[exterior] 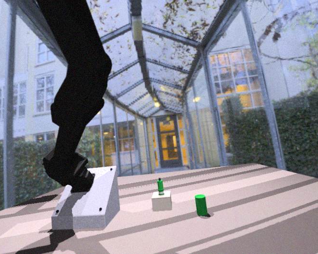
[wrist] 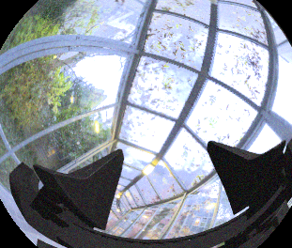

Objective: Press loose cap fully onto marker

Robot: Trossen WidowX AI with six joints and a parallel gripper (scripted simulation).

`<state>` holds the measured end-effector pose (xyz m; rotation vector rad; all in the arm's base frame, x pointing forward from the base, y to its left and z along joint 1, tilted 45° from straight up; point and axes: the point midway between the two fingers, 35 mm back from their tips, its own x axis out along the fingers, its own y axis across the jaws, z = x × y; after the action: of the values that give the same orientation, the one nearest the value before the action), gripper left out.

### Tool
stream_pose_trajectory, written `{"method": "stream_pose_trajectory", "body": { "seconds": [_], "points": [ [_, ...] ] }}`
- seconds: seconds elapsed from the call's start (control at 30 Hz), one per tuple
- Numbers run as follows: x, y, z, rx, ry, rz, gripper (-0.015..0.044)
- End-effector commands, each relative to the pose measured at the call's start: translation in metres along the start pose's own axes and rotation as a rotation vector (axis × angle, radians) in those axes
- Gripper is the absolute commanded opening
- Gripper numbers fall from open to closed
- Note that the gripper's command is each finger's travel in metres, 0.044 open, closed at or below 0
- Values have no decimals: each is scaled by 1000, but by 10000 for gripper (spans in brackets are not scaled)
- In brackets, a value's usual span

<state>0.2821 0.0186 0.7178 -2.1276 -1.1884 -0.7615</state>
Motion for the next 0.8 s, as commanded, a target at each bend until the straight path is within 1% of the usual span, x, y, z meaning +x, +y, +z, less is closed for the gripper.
{"method": "stream_pose_trajectory", "body": {
  "seconds": [0.0,0.07,0.17,0.23,0.33,0.47,0.6,0.77],
  "points": [
    [0,-1,-1,-7,4,-2,374],
    [-1,-12,-7,-62,41,-19,321],
    [-11,-51,-29,-213,94,-61,248],
    [-18,-81,-41,-314,111,-89,248],
    [-24,-107,-47,-403,122,-112,248],
    [-34,-153,-50,-577,135,-152,248],
    [-43,-206,-40,-782,134,-202,248],
    [-47,-261,-10,-996,103,-266,248]
  ]
}}
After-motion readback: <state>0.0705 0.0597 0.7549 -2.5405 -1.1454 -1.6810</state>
